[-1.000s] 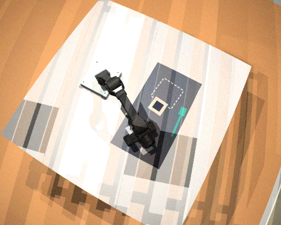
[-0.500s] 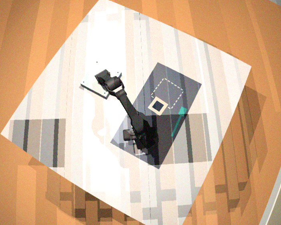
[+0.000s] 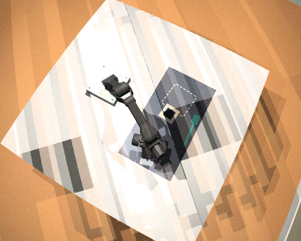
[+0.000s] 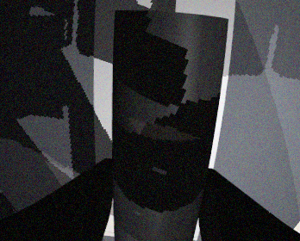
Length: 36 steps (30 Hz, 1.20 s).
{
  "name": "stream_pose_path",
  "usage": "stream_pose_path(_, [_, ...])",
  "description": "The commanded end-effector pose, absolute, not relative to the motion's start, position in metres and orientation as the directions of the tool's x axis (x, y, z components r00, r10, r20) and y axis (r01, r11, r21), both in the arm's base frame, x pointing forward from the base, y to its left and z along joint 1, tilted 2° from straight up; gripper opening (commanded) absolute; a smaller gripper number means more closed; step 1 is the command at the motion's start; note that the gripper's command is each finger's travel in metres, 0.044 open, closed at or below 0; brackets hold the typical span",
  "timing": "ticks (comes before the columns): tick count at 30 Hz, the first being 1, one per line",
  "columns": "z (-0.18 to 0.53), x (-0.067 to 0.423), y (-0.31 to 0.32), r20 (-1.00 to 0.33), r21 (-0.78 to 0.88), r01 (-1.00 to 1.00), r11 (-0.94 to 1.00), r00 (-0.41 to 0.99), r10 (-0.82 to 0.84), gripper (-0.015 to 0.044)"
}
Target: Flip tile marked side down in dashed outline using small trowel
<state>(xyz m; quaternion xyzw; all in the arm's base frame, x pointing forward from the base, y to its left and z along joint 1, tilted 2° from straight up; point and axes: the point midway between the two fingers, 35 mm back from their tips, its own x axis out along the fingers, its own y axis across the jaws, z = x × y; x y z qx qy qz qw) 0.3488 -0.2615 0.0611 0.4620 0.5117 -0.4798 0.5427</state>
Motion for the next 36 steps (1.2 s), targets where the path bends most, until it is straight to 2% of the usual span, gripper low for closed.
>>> stream_pose_path(1, [0.06,0.348,-0.262,-0.999,0.009,0.996,0.088,0.013,-0.05,0.0156])
stream_pose_path(5, [0.06,0.348,-0.262,-0.999,0.009,0.996,0.088,0.013,-0.05,0.0261])
stream_pose_path(6, [0.06,0.348,-0.262,-0.999,0.009,0.996,0.088,0.013,-0.05,0.027])
stream_pose_path(24, [0.06,0.348,-0.262,-0.999,0.009,0.996,0.088,0.013,-0.05,0.027])
stream_pose_path(29, [0.103,0.345,-0.258,-0.999,0.01,0.998,0.068,0.013,-0.05,0.027])
stream_pose_path(36, [0.105,0.345,-0.258,-0.999,0.009,0.997,0.072,0.013,-0.05,0.027])
